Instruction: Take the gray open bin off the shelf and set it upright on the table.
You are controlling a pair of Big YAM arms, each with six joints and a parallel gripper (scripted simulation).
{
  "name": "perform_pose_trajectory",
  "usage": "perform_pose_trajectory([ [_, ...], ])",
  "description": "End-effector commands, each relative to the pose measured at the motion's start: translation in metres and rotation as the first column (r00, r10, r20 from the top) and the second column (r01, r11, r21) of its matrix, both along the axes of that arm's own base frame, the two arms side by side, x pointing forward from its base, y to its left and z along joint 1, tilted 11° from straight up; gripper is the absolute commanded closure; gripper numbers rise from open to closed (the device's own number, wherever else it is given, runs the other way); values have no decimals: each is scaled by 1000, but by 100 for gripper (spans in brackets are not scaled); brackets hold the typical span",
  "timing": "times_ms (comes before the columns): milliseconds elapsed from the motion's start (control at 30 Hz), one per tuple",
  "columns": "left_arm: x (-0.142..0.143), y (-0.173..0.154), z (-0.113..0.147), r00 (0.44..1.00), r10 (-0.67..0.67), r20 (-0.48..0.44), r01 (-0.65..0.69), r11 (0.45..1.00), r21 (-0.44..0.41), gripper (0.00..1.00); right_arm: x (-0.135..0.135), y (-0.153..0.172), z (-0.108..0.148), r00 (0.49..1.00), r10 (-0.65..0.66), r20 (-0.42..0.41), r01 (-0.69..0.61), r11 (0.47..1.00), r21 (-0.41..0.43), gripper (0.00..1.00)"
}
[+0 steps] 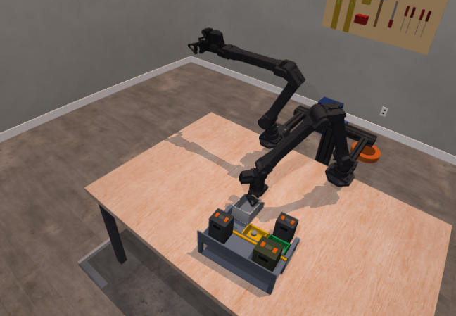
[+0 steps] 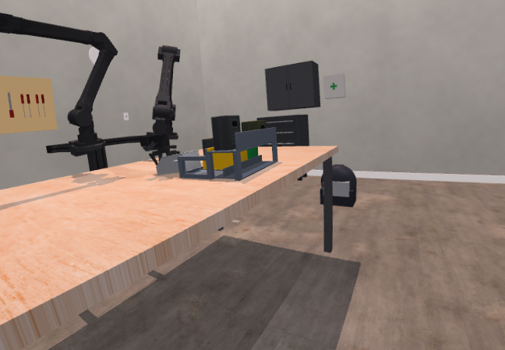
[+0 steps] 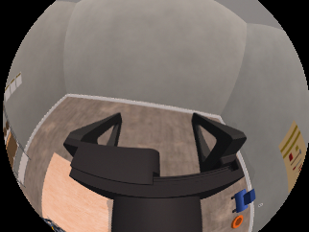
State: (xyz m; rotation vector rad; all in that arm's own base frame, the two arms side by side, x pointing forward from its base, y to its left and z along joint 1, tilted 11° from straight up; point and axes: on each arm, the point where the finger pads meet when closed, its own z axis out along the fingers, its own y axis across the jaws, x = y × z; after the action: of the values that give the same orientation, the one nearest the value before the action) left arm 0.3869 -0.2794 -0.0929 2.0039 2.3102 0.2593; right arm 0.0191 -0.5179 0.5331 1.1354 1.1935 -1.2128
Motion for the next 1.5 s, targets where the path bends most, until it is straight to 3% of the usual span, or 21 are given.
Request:
perform_pose_trajectory([
  [0, 9, -11, 8, 1000, 1, 24, 0, 1000, -21, 10, -7, 7, 11, 1000, -14, 12, 14, 999, -30, 0],
  [1467, 7, -15, 17, 1000, 4, 31, -3, 1000, -23, 10, -7, 7, 11, 1000, -14, 12, 14, 999, -30, 0],
])
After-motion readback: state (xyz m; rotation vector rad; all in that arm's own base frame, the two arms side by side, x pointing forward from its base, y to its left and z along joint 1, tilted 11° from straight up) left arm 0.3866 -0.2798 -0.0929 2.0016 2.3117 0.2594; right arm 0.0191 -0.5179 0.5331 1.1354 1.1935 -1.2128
